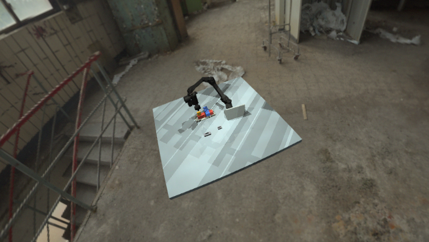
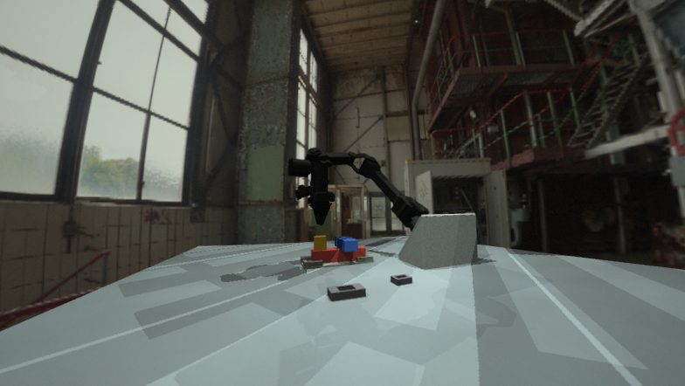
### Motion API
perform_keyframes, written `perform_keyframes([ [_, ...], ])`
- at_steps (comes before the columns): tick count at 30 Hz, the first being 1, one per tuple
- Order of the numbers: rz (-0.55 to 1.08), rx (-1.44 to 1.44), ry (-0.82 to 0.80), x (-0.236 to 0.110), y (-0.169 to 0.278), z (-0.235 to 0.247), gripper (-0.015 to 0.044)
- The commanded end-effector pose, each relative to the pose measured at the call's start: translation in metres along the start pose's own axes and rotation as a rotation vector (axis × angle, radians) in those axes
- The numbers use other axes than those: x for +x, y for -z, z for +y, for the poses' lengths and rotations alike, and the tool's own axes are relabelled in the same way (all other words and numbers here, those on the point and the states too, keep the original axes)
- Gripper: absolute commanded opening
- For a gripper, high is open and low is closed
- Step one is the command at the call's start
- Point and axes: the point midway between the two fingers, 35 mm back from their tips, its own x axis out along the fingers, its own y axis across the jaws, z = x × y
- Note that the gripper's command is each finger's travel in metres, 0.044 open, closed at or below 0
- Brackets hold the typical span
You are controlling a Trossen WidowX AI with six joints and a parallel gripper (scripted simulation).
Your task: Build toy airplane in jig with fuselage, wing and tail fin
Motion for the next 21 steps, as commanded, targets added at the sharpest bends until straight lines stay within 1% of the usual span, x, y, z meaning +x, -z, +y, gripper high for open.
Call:
perform_keyframes([
  [1,-0.004,0.004,-0.003,-0.0248,0.002,-0.0005,0.026],
  [21,-0.004,0.004,-0.003,-0.0248,-0.0002,-0.0002,0.026],
])
